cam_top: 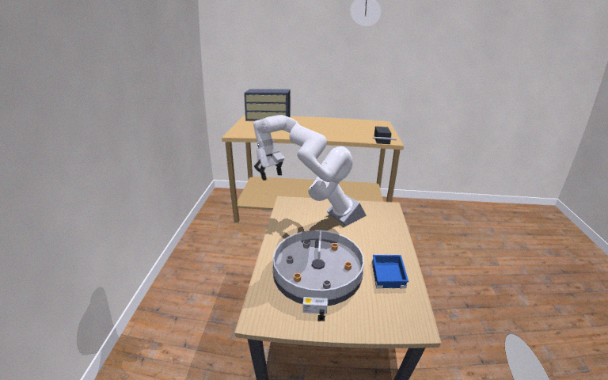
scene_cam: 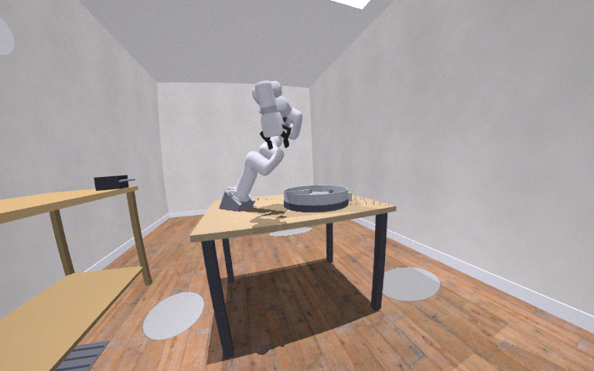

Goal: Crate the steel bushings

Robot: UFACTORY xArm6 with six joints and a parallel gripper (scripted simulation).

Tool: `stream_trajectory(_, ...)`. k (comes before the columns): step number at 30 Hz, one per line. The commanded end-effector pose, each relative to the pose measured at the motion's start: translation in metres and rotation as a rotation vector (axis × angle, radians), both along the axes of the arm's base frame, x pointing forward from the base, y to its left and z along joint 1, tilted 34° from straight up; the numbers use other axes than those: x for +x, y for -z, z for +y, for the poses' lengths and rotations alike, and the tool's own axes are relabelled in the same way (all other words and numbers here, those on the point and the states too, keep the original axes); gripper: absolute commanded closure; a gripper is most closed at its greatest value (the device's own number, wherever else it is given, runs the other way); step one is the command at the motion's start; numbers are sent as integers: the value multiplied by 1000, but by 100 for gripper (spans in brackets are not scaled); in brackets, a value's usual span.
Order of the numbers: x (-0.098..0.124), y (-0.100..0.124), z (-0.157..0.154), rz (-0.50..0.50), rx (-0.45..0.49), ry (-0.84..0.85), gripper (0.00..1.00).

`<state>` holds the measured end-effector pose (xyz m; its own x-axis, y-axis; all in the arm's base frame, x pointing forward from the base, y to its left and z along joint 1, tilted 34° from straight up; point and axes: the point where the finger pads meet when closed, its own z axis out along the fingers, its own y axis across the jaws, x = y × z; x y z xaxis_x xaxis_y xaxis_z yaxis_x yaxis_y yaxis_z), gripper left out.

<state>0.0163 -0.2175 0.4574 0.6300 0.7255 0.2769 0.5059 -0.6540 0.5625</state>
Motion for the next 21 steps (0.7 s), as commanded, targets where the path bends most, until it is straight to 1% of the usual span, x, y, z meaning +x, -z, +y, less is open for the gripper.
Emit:
stream_trajectory(1, 14, 15, 5, 71, -26, -150, 0)
stream_trajectory(2, 16, 17, 6, 83, -31, -179, 0)
stream_trajectory(4, 16, 17, 6, 83, -31, -179, 0)
stream_trajectory(6, 24, 28, 10, 128, -52, -287, 0)
stream_trajectory(19, 47, 58, 24, 271, -138, -654, 0)
stream_trajectory(21, 47, 58, 24, 271, -138, -654, 0)
